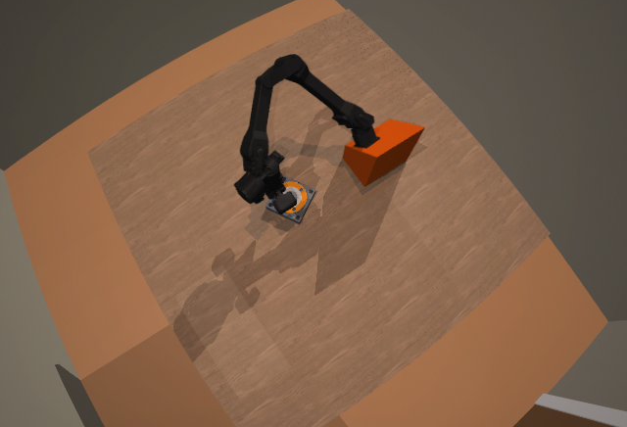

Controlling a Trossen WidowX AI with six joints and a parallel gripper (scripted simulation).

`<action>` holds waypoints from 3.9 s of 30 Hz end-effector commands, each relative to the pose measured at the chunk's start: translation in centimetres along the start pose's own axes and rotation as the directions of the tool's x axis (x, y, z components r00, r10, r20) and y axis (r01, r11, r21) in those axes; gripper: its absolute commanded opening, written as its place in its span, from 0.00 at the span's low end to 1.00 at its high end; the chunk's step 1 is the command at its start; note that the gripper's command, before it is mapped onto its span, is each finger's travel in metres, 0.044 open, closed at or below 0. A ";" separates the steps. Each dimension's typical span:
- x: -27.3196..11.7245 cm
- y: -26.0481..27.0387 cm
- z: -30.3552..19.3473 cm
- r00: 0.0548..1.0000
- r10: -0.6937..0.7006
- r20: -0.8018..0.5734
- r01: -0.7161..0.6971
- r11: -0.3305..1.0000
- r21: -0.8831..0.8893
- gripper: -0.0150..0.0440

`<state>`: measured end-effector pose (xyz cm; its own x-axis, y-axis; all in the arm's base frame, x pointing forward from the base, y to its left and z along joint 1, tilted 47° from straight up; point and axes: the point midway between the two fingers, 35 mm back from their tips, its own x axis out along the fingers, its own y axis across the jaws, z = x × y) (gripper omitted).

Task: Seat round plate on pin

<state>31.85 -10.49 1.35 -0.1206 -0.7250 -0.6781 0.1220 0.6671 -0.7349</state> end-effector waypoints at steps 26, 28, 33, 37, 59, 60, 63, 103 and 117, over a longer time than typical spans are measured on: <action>4.7 -1.8 -1.6 1.000 0.003 -0.008 -0.003 1.000 -0.003 0.25; 4.7 -1.9 -1.8 1.000 0.002 -0.008 -0.002 1.000 -0.003 0.25; 4.7 -2.1 -2.2 1.000 0.002 -0.008 -0.002 1.000 -0.004 0.25; 4.7 -2.3 -2.6 1.000 0.002 -0.009 -0.002 1.000 -0.004 0.25; 4.7 -2.6 -4.4 1.000 0.002 -0.009 -0.002 1.000 -0.004 0.25; 4.7 -2.6 -4.5 1.000 0.002 -0.009 -0.002 1.000 -0.004 0.25; 4.7 -2.7 -4.8 1.000 0.002 -0.009 -0.002 1.000 -0.005 0.25; 4.4 -1.3 -8.4 1.000 0.003 -0.011 -0.003 1.000 -0.006 0.25; 0.0 -1.2 -8.4 1.000 0.005 -0.010 -0.005 1.000 -0.006 0.25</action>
<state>23.24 -10.64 1.49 -0.1331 -0.7219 -0.6790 0.1129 0.6696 -0.7341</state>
